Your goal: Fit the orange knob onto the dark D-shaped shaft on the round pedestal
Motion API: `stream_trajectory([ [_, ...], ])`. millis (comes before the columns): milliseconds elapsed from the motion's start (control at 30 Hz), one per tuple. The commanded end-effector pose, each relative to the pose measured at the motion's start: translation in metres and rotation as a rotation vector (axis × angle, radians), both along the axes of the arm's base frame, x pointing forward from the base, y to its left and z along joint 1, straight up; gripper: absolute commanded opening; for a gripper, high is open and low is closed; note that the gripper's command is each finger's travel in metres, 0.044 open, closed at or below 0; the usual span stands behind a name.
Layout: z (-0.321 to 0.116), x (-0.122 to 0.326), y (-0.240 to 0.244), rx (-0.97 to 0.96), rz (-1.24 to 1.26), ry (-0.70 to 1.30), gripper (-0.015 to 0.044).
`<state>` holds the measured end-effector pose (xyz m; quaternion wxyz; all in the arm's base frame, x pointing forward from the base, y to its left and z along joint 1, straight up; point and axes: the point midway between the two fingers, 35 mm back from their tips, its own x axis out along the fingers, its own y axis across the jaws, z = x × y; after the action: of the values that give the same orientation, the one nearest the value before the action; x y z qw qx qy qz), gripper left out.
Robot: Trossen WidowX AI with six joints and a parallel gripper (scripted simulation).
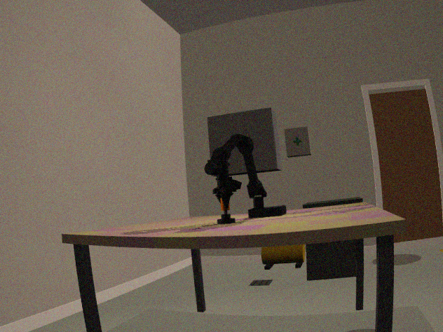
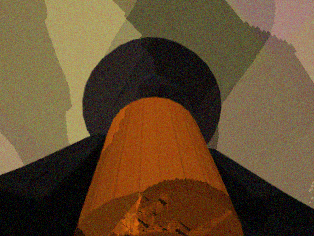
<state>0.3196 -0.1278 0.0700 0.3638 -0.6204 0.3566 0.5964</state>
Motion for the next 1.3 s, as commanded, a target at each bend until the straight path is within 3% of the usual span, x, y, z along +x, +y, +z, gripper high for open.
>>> stream_trajectory([
  [0, 0.0010, 0.0004, -0.0010, -0.002, 0.007, -0.002, 0.0000],
  [1100, 0.0031, 0.0005, -0.0009, -0.002, 0.007, -0.002, 0.0000],
  [1267, 0.0029, 0.0003, -0.0010, -0.007, 0.136, -0.001, 0.0000],
])
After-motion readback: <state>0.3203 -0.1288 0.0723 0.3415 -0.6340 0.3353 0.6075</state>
